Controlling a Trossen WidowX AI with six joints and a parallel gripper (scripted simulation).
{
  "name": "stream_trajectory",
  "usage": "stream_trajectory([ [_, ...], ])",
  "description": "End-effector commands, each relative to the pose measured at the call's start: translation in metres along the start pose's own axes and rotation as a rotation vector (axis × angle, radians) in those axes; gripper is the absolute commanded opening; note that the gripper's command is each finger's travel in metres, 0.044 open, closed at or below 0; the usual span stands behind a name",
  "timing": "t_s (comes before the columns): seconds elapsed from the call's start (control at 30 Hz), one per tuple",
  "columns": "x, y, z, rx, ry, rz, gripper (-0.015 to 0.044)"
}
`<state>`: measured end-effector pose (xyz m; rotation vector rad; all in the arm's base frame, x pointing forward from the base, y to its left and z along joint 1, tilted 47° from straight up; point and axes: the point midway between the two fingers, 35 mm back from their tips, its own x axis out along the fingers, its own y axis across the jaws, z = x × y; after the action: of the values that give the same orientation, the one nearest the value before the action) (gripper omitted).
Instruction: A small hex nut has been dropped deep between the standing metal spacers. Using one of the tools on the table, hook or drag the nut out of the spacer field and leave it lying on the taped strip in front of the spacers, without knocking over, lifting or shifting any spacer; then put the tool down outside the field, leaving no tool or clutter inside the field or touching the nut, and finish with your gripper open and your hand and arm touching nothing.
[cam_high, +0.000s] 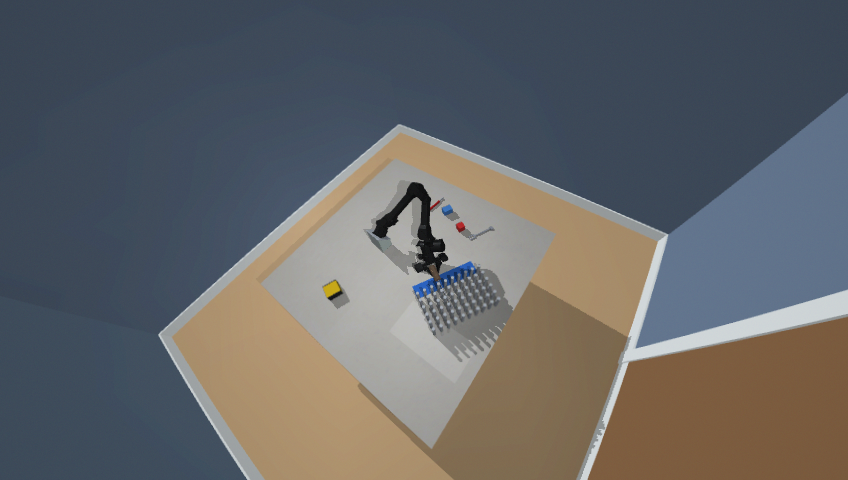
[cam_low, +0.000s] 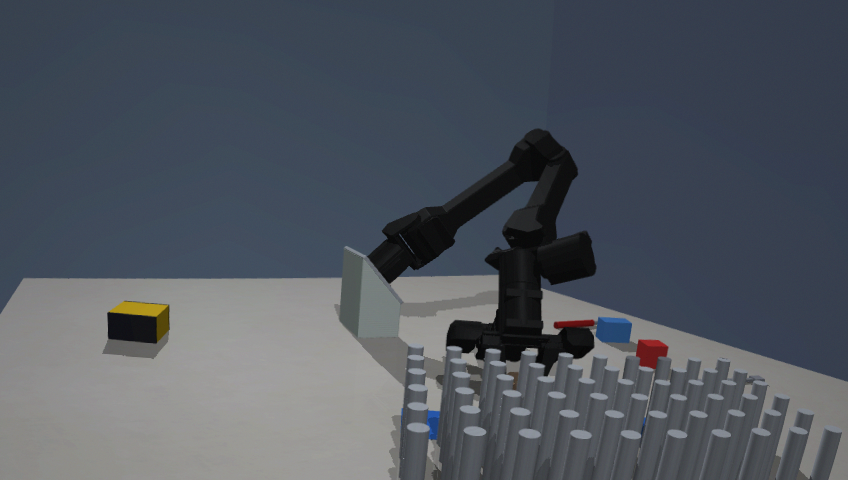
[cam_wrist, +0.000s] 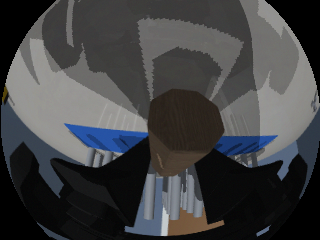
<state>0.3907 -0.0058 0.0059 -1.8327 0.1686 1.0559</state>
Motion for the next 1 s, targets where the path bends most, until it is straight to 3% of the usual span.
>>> stream_trajectory([
  [0.0,-0.002,0.0,0.002,0.003,0.005,0.002,0.0],
  [0.97,-0.012,0.0,0.018,0.003,0.005,0.003,0.0],
])
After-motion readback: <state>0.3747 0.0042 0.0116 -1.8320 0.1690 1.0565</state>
